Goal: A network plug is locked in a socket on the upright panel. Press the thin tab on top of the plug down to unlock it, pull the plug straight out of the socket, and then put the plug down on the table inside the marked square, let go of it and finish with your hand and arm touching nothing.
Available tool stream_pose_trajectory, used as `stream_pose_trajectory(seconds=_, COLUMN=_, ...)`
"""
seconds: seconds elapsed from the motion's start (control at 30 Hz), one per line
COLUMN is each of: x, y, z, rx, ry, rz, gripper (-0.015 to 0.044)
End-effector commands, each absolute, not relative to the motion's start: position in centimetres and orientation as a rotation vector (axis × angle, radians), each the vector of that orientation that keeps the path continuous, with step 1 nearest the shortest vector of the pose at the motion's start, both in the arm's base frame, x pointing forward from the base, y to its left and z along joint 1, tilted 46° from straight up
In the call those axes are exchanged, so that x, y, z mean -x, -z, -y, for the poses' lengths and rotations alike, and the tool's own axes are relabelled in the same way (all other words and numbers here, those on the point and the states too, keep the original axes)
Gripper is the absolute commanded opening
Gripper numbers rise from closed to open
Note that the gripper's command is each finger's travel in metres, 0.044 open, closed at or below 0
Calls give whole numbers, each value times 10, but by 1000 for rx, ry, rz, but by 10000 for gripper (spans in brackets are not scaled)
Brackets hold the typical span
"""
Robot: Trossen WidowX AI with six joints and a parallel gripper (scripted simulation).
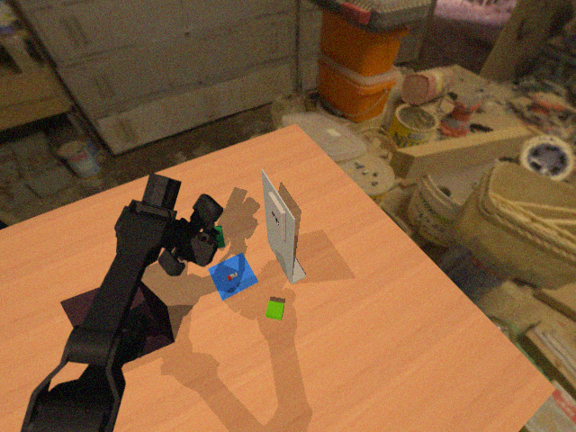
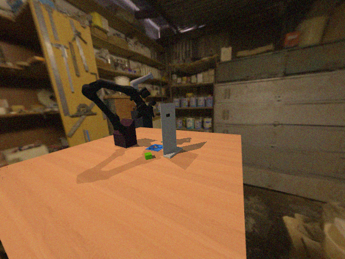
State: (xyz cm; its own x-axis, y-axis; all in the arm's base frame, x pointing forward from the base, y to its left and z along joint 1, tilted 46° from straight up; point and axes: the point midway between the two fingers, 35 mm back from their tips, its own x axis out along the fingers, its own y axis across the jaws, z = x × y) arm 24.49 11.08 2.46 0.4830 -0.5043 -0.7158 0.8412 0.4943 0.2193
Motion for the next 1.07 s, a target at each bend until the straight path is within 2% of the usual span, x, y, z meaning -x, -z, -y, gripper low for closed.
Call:
stream_pose_trajectory(seconds=0.0, x=-245, y=-28, z=-111, rx=-611, ry=888, rz=-624, gripper=235)
stream_pose_trajectory(seconds=0.27, x=-245, y=-28, z=-111, rx=-611, ry=888, rz=-624, gripper=440)
stream_pose_trajectory(seconds=1.03, x=-245, y=-28, z=-111, rx=-611, ry=888, rz=-624, gripper=440)
